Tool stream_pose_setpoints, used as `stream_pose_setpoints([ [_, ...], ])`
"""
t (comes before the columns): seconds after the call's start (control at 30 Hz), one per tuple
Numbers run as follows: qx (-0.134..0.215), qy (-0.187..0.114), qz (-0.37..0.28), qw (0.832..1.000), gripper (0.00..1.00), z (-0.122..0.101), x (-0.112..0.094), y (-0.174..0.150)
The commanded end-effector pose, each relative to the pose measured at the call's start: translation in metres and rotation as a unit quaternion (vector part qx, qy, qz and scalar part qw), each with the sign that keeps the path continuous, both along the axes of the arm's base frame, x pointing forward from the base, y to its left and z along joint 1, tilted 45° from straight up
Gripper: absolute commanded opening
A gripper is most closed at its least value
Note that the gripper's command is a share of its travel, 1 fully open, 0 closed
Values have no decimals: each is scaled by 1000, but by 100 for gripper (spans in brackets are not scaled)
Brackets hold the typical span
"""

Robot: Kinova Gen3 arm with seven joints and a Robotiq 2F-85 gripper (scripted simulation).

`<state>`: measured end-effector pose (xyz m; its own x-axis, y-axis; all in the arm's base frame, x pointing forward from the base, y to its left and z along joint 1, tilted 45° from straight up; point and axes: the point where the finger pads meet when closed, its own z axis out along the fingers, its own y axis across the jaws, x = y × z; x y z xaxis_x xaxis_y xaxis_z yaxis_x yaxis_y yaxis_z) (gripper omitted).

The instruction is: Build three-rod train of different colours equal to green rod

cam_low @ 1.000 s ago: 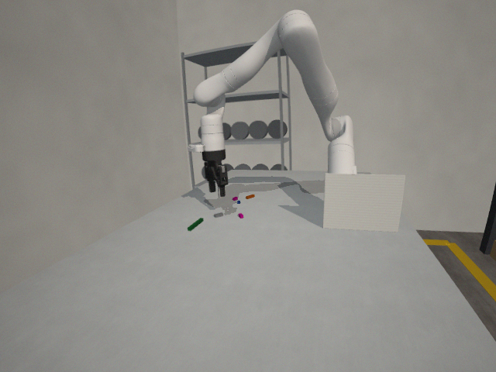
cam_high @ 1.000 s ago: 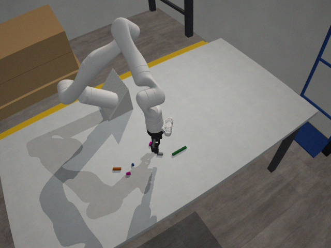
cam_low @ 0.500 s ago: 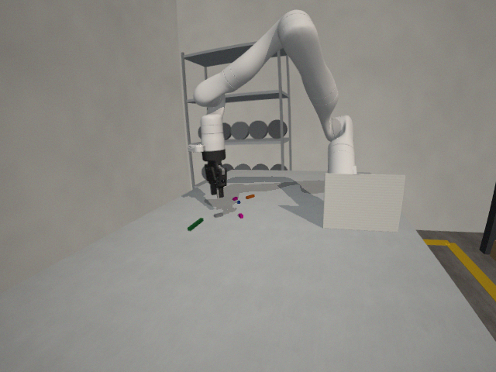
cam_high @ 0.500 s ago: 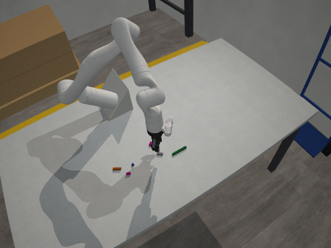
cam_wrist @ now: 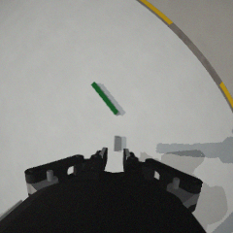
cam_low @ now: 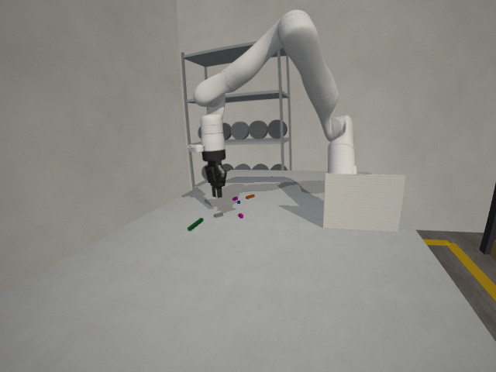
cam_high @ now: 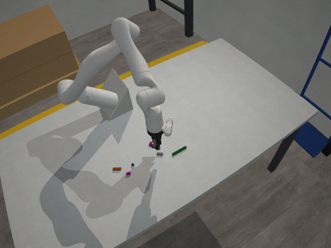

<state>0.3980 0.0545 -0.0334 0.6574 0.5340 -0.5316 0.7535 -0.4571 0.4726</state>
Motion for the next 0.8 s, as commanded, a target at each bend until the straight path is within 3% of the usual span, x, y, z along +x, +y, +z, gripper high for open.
stream_pose_setpoints([
  [0.0,0,0,1,1000,24,0,0,1],
  [0.77,0,-1,-1,1000,24,-11,1,-11],
])
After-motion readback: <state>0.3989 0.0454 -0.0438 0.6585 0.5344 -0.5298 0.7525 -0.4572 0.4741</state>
